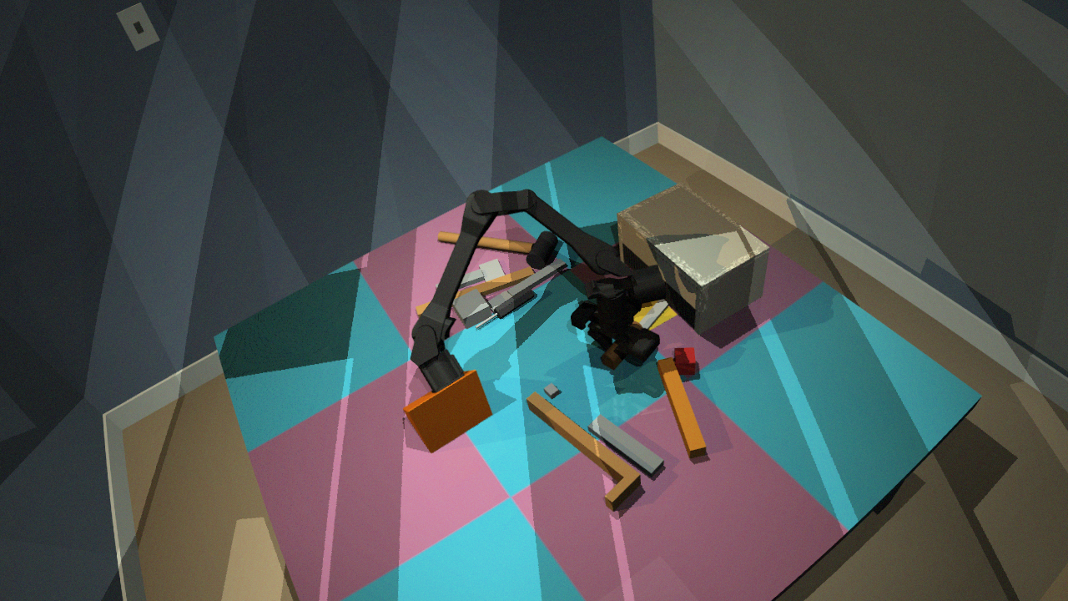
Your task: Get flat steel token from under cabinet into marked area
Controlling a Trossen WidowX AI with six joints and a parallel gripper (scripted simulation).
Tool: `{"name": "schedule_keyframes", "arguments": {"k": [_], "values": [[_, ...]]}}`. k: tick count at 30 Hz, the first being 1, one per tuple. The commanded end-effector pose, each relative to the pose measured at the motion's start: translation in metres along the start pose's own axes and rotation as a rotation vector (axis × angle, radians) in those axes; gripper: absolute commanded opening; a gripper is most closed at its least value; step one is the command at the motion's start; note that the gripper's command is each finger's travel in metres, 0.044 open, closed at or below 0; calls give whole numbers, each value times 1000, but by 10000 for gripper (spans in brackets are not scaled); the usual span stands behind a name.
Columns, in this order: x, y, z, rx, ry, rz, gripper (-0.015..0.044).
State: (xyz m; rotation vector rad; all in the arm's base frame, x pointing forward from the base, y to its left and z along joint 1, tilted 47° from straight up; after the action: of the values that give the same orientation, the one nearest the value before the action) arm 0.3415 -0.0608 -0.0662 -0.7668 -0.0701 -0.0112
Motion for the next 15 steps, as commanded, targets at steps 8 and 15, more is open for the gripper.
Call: {"name": "schedule_keyframes", "arguments": {"k": [8,15], "values": [[-16,1,-4,0,0,4,0],[-25,1,-6,0,0,4,0]]}}
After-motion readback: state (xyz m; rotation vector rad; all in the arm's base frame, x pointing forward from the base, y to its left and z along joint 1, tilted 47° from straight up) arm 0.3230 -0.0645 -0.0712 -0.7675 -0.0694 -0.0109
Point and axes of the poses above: the point midway between the two fingers, 35 mm back from their tips, its own y axis out along the fingers, its own z axis across the jaws, x = y × z, the point moved 6 cm from there along -y, back along the fingers, and after that the axes turned 12 degrees about y, right-handed, at the moved point
